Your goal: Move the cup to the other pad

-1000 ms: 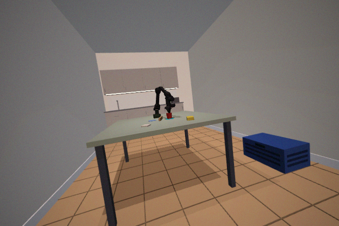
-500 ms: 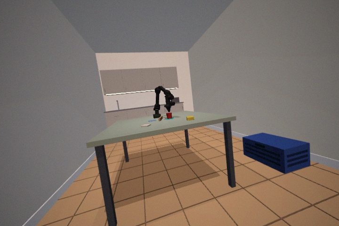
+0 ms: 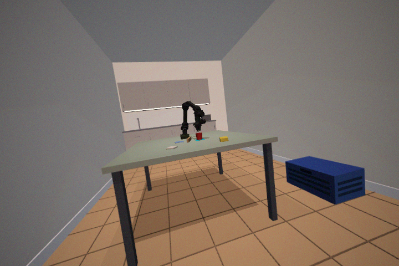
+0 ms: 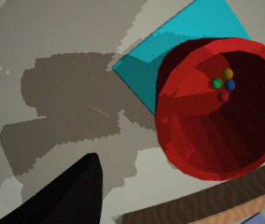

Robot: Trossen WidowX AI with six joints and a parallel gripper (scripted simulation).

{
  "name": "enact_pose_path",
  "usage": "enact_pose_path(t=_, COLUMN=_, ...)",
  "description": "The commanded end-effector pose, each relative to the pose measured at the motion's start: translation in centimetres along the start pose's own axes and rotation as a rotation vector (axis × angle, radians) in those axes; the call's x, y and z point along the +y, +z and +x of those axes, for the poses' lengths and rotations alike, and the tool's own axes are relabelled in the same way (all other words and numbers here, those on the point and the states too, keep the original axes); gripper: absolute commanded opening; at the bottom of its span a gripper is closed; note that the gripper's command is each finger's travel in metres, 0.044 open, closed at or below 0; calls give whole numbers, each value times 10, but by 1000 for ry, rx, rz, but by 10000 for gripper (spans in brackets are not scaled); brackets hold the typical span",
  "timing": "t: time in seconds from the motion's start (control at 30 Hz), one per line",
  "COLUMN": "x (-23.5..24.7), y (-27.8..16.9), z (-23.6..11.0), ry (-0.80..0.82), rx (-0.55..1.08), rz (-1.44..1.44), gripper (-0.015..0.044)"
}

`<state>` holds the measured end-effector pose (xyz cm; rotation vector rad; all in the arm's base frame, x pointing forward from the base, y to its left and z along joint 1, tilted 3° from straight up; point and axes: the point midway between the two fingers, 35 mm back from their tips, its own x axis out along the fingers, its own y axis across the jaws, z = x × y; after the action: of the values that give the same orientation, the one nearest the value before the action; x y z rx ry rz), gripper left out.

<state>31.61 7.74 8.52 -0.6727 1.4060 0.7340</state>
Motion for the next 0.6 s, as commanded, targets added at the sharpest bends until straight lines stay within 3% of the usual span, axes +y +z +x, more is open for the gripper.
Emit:
enact_pose_path(t=0.0, x=0, y=0, z=-5, ry=0, rx=0, rz=-1, gripper=440)
enact_pose_path(t=0.57, x=-2, y=0, z=-63, ry=-2, rx=-8, rz=-5, gripper=440)
